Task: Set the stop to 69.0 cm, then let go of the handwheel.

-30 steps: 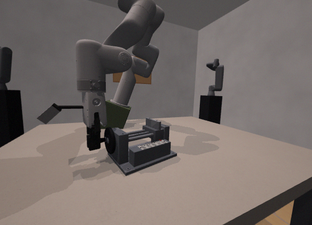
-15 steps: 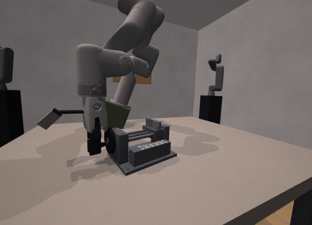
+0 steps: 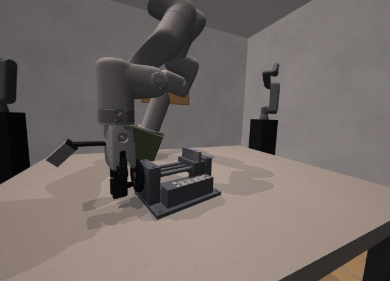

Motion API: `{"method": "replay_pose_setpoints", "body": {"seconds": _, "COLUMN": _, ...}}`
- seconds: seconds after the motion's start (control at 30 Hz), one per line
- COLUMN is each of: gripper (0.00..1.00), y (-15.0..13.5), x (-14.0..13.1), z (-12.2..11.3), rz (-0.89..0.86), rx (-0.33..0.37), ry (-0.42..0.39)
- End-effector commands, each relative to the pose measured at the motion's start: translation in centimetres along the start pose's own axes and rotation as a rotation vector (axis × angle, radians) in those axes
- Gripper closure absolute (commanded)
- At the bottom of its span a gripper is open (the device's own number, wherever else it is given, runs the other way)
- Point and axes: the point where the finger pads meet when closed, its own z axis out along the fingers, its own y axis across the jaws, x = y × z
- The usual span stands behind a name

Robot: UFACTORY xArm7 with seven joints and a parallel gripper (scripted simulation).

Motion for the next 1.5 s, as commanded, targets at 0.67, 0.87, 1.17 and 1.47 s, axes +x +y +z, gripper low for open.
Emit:
{"method": "replay_pose_setpoints", "body": {"seconds": 0.67, "gripper": 0.94, "y": -1.9, "x": 0.1, "z": 0.0, "rz": 0.0, "rx": 0.002, "ry": 0.003}}
{"method": "replay_pose_setpoints", "body": {"seconds": 0.87, "gripper": 0.94, "y": -2.2, "x": 0.1, "z": -0.1, "rz": 0.0, "rx": 0.002, "ry": 0.003}}
{"method": "replay_pose_setpoints", "body": {"seconds": 1.17, "gripper": 0.94, "y": -2.8, "x": 0.1, "z": -0.5, "rz": 0.0, "rx": 0.002, "ry": 0.003}}
{"method": "replay_pose_setpoints", "body": {"seconds": 1.47, "gripper": 0.94, "y": -3.2, "x": 0.1, "z": -0.9, "rz": 0.0, "rx": 0.002, "ry": 0.003}}
